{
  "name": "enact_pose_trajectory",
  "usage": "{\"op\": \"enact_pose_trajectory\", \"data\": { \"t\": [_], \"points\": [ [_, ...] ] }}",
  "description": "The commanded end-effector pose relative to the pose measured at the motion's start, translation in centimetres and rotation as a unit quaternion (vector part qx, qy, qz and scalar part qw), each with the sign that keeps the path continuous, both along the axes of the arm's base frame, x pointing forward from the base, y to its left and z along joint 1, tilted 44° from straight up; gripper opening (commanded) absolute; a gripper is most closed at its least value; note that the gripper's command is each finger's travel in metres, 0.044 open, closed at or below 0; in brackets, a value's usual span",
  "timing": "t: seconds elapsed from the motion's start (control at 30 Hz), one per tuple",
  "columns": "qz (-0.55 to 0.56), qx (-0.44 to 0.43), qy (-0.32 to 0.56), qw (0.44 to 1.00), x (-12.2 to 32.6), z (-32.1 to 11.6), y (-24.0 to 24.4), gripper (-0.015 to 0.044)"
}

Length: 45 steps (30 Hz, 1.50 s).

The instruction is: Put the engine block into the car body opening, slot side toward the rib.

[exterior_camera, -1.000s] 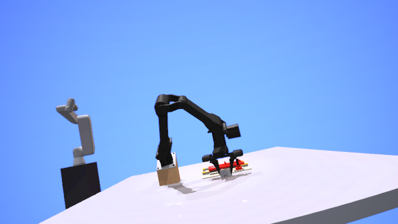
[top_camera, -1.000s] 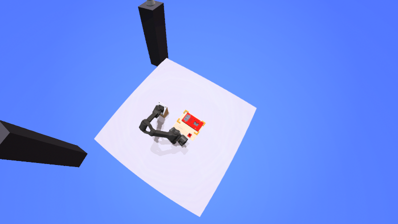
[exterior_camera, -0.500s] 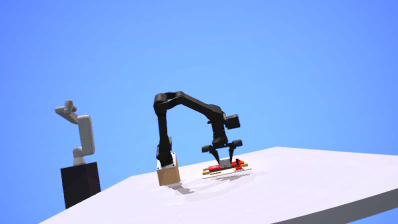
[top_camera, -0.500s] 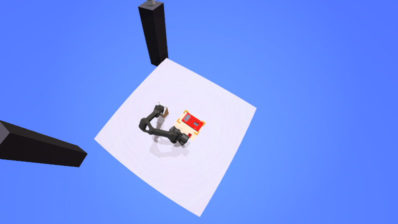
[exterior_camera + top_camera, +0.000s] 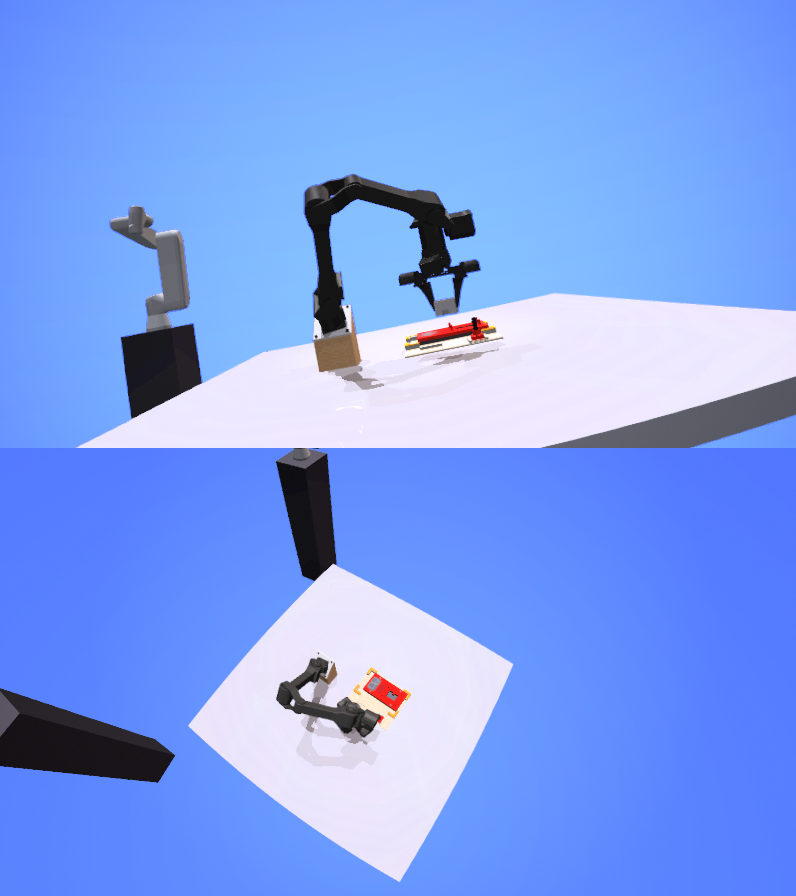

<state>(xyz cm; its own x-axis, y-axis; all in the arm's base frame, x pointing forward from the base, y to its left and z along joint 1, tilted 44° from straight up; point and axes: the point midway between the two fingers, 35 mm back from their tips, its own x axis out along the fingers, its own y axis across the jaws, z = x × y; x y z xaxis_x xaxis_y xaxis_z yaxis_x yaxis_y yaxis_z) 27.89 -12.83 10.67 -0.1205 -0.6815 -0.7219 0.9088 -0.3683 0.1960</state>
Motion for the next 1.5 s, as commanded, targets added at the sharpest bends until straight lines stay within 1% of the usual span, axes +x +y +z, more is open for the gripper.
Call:
{"op": "enact_pose_trajectory", "data": {
  "t": [0.0, 0.3, 0.47, 0.77, 0.9, 1.1, 1.47],
  "points": [
    [0.002, 0.002, -0.005, 1.0, 0.1, 0.9, 0.8, 0.0],
    [0.002, 0.0, -0.004, 1.0, -0.1, 2.7, 2.2, 0.0],
    [0.002, -0.001, -0.004, 1.0, -0.3, 1.3, 0.8, 0.0],
    [0.006, 0.025, -0.014, 1.0, -0.5, 1.6, 0.8, 0.0],
    [0.012, 0.066, -0.027, 0.997, -0.7, 1.7, 0.6, 0.0],
    [0.027, 0.157, -0.059, 0.986, -1.0, 1.8, 0.0, 0.0],
    [0.07, 0.313, -0.129, 0.938, -1.4, 2.4, -1.1, 0.0]
  ]
}}
